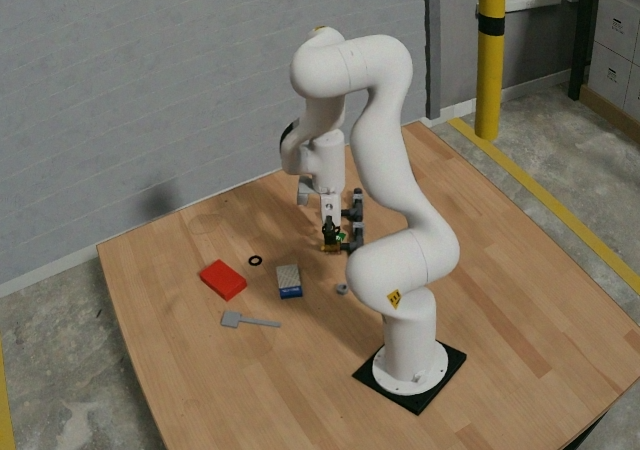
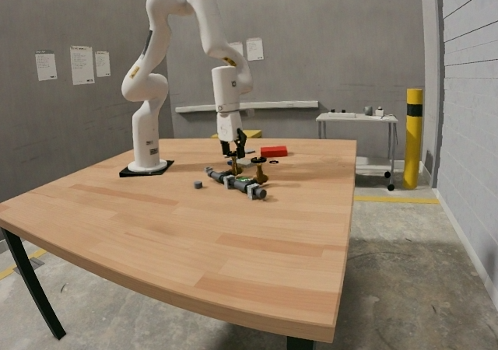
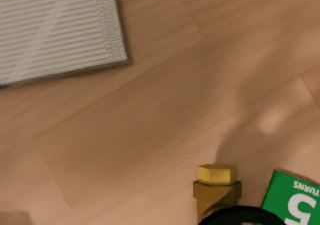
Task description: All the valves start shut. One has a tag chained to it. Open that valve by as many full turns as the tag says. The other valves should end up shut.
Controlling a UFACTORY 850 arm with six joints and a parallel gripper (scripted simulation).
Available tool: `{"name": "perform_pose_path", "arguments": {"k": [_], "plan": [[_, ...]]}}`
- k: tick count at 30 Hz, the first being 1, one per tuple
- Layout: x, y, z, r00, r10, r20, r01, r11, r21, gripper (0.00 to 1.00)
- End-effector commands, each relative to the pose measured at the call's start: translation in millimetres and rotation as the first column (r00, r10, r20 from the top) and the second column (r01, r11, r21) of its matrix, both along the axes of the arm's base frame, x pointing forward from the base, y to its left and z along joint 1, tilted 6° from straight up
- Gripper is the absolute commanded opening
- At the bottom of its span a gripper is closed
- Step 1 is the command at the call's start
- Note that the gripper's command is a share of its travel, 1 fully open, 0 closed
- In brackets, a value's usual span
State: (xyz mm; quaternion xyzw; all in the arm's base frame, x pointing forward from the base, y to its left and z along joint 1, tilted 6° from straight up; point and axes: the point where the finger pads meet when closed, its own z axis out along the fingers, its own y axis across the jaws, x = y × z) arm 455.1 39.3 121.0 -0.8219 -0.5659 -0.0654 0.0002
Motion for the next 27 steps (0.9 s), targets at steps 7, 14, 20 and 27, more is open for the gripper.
{"name": "perform_pose_path", "arguments": {"k": [7,14,20,27], "plan": [[0.9,0.1,0.8,0.859,-0.510,-0.044,0.512,0.859,0.030,1.00],[0.9,0.1,0.8,0.620,-0.779,-0.091,0.785,0.616,0.069,1.00],[0.9,0.1,0.8,0.355,-0.925,-0.136,0.935,0.347,0.079,1.00],[0.9,0.1,0.8,0.037,-0.981,-0.192,0.997,0.022,0.080,1.00]]}}
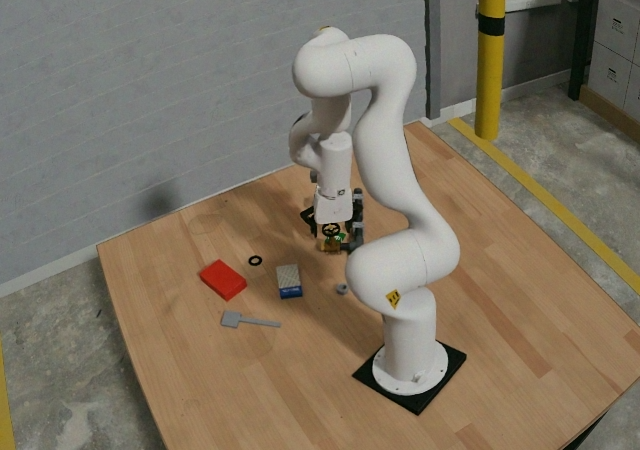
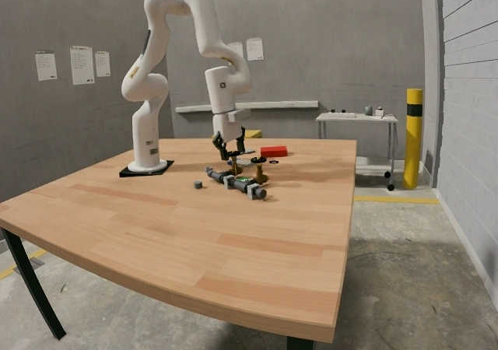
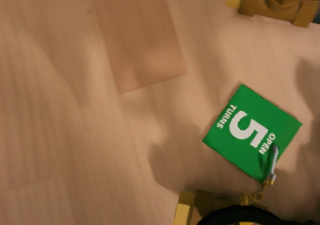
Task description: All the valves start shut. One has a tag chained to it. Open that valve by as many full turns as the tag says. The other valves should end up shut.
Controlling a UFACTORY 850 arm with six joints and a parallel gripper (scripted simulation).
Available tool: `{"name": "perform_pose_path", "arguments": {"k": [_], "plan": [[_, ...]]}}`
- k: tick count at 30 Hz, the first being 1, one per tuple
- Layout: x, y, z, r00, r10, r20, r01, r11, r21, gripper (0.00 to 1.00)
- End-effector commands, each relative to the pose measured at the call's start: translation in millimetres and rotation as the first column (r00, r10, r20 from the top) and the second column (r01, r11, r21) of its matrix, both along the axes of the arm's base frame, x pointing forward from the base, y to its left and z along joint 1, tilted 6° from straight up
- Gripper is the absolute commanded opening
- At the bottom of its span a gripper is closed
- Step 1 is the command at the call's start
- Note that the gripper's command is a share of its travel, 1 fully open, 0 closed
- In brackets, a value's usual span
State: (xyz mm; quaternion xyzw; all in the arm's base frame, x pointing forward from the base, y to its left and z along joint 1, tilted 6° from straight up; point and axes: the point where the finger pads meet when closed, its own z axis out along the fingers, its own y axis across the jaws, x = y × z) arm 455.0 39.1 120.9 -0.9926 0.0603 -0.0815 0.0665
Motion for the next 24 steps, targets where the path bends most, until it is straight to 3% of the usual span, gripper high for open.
{"name": "perform_pose_path", "arguments": {"k": [1,7,9,10,13,20,24], "plan": [[1.0,0.3,0.9,0.961,-0.271,-0.047,0.272,0.962,0.005,1.00],[1.0,0.3,0.9,0.832,-0.549,-0.083,0.554,0.832,0.041,1.00],[1.0,0.3,0.9,0.832,-0.549,-0.083,0.554,0.832,0.041,1.00],[1.0,0.3,0.9,0.740,-0.664,-0.106,0.671,0.740,0.046,1.00],[1.0,0.3,0.9,0.657,-0.744,-0.123,0.753,0.656,0.049,1.00],[1.0,0.3,0.9,0.373,-0.911,-0.176,0.925,0.380,-0.006,1.00],[1.0,0.3,0.9,0.367,-0.913,-0.177,0.927,0.375,-0.009,1.00]]}}
